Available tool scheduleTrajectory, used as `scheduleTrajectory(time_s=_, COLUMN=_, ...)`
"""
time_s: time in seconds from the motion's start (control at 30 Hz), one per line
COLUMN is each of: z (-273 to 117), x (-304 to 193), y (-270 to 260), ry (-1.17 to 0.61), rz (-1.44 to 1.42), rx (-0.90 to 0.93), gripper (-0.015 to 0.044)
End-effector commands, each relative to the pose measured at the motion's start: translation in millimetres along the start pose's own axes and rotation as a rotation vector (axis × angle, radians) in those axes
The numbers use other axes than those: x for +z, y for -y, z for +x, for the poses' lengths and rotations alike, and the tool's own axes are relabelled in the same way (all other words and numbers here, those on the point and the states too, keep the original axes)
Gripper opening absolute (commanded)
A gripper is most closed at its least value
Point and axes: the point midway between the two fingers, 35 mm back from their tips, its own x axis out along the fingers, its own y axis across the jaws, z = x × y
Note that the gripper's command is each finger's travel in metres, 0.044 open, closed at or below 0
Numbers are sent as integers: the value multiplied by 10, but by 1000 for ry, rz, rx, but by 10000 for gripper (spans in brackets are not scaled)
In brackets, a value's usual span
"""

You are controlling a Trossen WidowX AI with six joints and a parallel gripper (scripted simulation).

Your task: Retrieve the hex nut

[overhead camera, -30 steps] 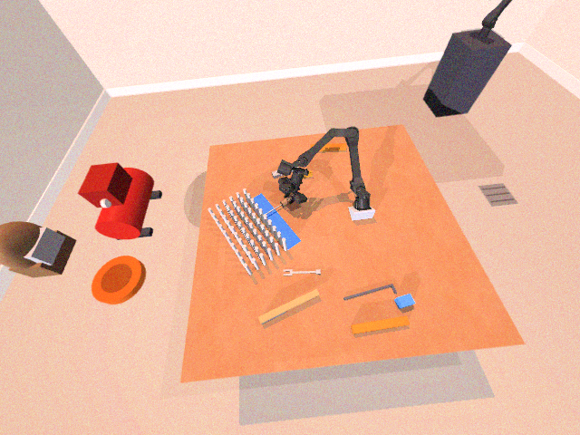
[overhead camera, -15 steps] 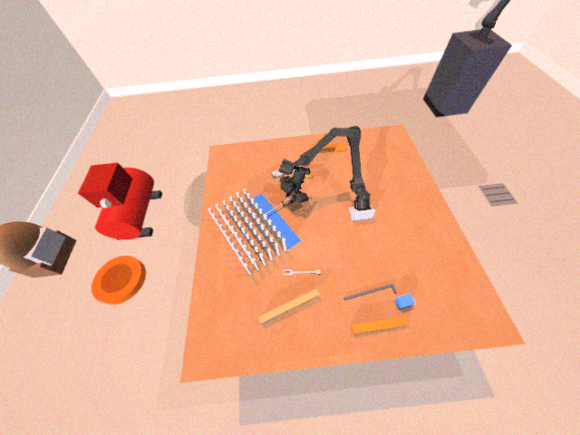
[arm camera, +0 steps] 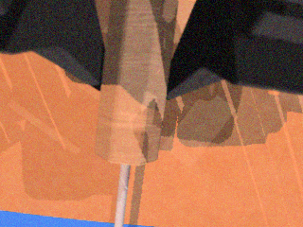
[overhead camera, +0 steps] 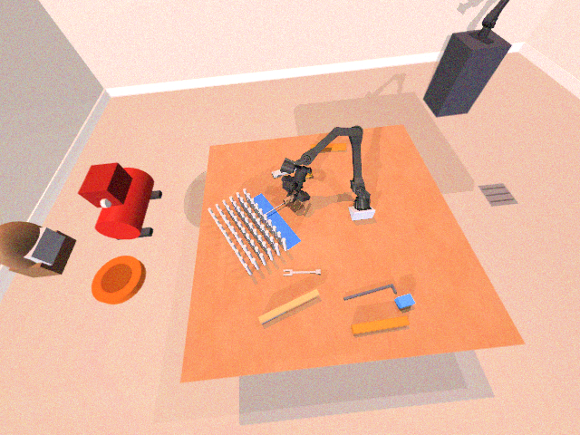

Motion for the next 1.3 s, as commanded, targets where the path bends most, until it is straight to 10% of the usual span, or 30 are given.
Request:
scheduleTrajectory(time_s=0.0, z=-20, x=-32, y=-11, ry=3, rz=-4, rx=3, gripper=0)
scheduleTrajectory(time_s=1.27, z=-123, x=-265, y=-9, ry=2, rz=-4, rx=4, gripper=0)
